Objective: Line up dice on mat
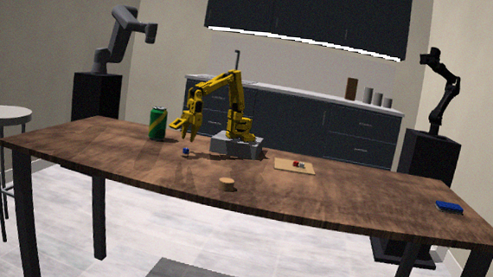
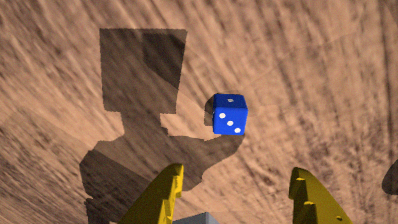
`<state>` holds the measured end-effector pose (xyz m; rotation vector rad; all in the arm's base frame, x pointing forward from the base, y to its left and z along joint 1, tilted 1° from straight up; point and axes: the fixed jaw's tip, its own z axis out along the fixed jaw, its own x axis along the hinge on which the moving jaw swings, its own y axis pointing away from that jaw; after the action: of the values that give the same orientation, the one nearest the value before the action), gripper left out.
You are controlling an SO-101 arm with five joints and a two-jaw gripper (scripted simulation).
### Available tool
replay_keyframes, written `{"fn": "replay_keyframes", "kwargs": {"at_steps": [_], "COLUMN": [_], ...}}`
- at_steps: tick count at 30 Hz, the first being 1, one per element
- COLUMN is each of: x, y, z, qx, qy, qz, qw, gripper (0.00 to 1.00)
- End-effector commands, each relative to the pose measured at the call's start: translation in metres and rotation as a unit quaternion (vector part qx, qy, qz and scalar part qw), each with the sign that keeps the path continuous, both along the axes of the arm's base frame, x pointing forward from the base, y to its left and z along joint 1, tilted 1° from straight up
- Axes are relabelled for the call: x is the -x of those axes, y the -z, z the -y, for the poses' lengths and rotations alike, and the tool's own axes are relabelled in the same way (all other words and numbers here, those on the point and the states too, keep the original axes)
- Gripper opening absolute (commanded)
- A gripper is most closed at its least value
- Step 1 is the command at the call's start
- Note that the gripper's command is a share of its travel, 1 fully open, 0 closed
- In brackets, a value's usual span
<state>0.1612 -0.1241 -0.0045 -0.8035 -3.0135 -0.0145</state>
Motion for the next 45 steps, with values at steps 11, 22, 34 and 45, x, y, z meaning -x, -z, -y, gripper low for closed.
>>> {"fn": "replay_keyframes", "kwargs": {"at_steps": [11,22,34,45], "x": [0.001,0.001,0.002,0.003], "y": [0.019,0.035,0.044,0.044], "z": [0.001,0.000,-0.001,-0.001], "qx": [-0.003,-0.003,-0.003,-0.003], "qy": [-0.003,-0.003,-0.003,-0.003], "qz": [-0.003,-0.003,-0.003,-0.003], "qw": [1.000,1.000,1.000,1.000], "gripper": [0.25,0.25,0.25,0.25]}}
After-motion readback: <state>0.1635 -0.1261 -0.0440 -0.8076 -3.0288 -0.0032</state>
